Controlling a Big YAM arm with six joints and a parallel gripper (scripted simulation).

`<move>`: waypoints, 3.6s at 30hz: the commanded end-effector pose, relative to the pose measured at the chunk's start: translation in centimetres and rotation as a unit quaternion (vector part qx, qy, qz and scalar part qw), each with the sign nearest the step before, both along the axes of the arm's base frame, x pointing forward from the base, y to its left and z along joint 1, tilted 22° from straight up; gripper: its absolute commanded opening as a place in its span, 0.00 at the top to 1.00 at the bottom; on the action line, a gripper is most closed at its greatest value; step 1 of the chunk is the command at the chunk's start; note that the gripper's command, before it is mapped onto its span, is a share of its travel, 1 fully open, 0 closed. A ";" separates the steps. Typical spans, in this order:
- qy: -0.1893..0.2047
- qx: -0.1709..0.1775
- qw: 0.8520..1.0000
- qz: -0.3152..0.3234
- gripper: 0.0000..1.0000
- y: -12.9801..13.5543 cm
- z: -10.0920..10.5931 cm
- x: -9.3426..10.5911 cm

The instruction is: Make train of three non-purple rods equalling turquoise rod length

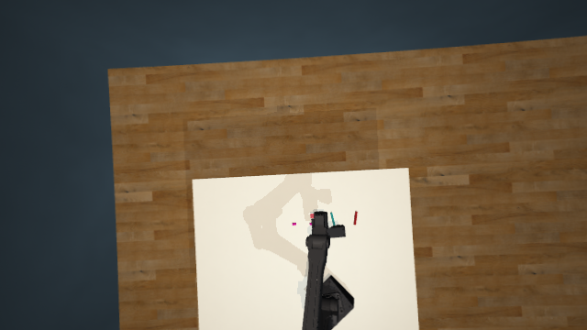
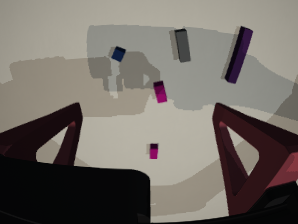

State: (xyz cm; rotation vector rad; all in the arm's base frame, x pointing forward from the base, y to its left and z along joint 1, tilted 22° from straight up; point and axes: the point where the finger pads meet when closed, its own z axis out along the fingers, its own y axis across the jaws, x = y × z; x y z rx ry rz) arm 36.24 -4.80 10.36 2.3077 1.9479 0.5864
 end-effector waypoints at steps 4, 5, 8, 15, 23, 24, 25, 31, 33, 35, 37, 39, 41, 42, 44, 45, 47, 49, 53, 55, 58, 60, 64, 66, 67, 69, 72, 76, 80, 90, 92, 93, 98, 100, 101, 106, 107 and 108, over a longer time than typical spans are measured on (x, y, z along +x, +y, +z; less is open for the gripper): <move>-0.015 -0.002 1.000 -0.017 0.00 0.0 1.4 1.0; -0.015 -0.002 1.000 -0.017 0.00 0.0 1.4 1.0; -0.015 -0.002 1.000 -0.017 0.00 0.0 1.4 1.0; -0.016 -0.002 1.000 -0.016 0.00 0.0 1.4 1.0; -0.016 -0.002 1.000 -0.016 0.00 0.0 1.4 1.0; -0.016 -0.002 1.000 -0.016 0.00 0.0 1.4 1.0; -0.016 -0.002 1.000 -0.016 0.00 0.0 1.4 1.0; -0.016 -0.002 1.000 -0.016 0.00 0.0 1.4 1.0; -0.016 -0.002 1.000 -0.016 0.00 0.0 1.4 1.0; -0.016 -0.002 1.000 -0.016 0.00 0.0 1.4 1.0; -0.016 -0.002 1.000 -0.016 0.00 0.0 1.4 1.0; -0.016 -0.002 1.000 -0.016 0.00 0.0 1.4 1.0; -0.016 -0.002 1.000 -0.016 0.00 0.0 1.4 1.0; -0.016 -0.002 1.000 -0.016 0.00 0.0 1.4 1.0; -0.016 -0.002 1.000 -0.016 0.00 0.0 1.4 1.0; -0.016 -0.002 1.000 -0.016 0.00 0.0 1.4 1.0; -0.016 -0.002 1.000 -0.016 0.00 0.0 1.4 1.0; -0.016 -0.002 1.000 -0.016 0.00 0.0 1.4 1.0; -0.016 -0.002 1.000 -0.016 0.00 0.0 1.4 1.0; -0.016 -0.002 1.000 -0.016 0.00 0.0 1.4 1.0; -0.016 -0.002 1.000 -0.016 0.00 0.0 1.4 1.0; -0.016 -0.002 1.000 -0.016 0.00 0.0 1.4 1.0; -0.016 -0.002 1.000 -0.016 0.00 0.0 1.4 1.0; -0.016 -0.002 1.000 -0.016 0.00 0.0 1.4 1.0; -0.016 -0.002 1.000 -0.016 0.00 0.0 1.4 1.0; -0.016 -0.002 1.000 -0.016 0.00 0.0 1.4 1.0; -0.016 -0.002 1.000 -0.016 0.00 0.0 1.4 1.0; -0.016 -0.002 1.000 -0.016 0.00 0.0 1.4 1.0; -0.016 -0.002 1.000 -0.016 0.00 0.0 1.4 1.0; -0.017 -0.010 1.000 -0.003 0.00 -1.2 1.2 1.2; -0.021 -0.015 1.000 0.012 0.00 -1.5 1.3 1.6; -0.026 -0.020 0.999 0.023 0.00 -1.7 1.6 1.8; -0.037 -0.042 0.995 0.081 0.00 -2.5 1.4 1.9; -0.040 -0.049 0.993 0.100 0.00 -2.8 1.4 1.8; -0.044 -0.057 0.990 0.120 0.00 -3.1 1.3 1.8; -0.048 -0.065 0.987 0.142 0.00 -3.4 1.2 1.8; -0.048 -0.065 0.987 0.142 0.00 -3.4 1.2 1.8; -0.052 -0.074 0.982 0.166 0.00 -3.7 1.1 1.8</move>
